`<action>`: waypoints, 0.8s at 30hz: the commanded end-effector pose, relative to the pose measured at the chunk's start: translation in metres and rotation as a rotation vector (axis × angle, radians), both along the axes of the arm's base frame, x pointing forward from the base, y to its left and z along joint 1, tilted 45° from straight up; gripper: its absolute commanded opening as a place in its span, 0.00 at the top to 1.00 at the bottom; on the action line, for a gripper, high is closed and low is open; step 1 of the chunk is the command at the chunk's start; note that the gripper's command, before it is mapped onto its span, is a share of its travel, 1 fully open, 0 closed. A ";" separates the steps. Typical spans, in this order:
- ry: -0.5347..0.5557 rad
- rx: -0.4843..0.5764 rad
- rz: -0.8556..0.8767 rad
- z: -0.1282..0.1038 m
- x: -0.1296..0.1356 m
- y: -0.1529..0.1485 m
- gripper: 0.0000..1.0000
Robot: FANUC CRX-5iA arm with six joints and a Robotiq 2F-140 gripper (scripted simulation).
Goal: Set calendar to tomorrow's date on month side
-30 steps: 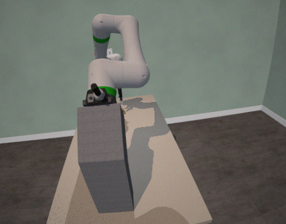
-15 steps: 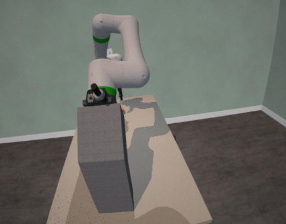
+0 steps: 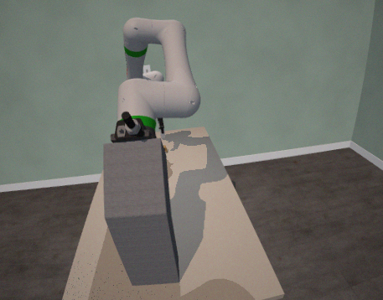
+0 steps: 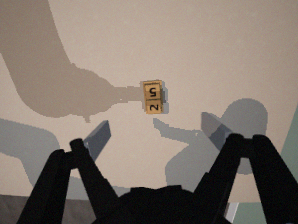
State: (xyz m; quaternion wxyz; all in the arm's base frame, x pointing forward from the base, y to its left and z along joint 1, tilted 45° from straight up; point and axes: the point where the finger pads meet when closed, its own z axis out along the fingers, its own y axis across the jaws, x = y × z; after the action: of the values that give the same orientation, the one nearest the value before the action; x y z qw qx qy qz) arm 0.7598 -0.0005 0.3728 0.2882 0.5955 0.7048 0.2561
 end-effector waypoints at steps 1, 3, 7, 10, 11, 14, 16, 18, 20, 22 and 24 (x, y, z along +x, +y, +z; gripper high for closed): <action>0.000 0.000 0.000 0.005 -0.004 0.000 0.00; 0.000 0.000 0.000 0.009 -0.008 0.000 0.00; 0.000 0.000 0.000 0.018 -0.018 0.000 0.00; 0.000 0.000 0.000 0.021 -0.021 -0.001 0.00; 0.000 0.000 0.000 0.023 -0.023 -0.001 0.00; 0.000 0.000 0.000 0.030 -0.030 -0.001 0.00; 0.000 0.000 0.000 0.033 -0.033 -0.001 0.00; 0.000 0.000 0.000 0.035 -0.035 -0.001 0.00; 0.000 0.000 0.000 0.036 -0.036 -0.001 0.00; 0.000 0.000 0.000 0.036 -0.037 -0.001 0.00; 0.000 0.000 0.000 0.036 -0.037 -0.001 0.00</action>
State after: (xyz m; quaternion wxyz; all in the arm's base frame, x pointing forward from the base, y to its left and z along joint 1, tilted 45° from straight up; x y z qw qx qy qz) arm 0.7233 -0.0014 0.4089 0.2882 0.5955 0.7048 0.2561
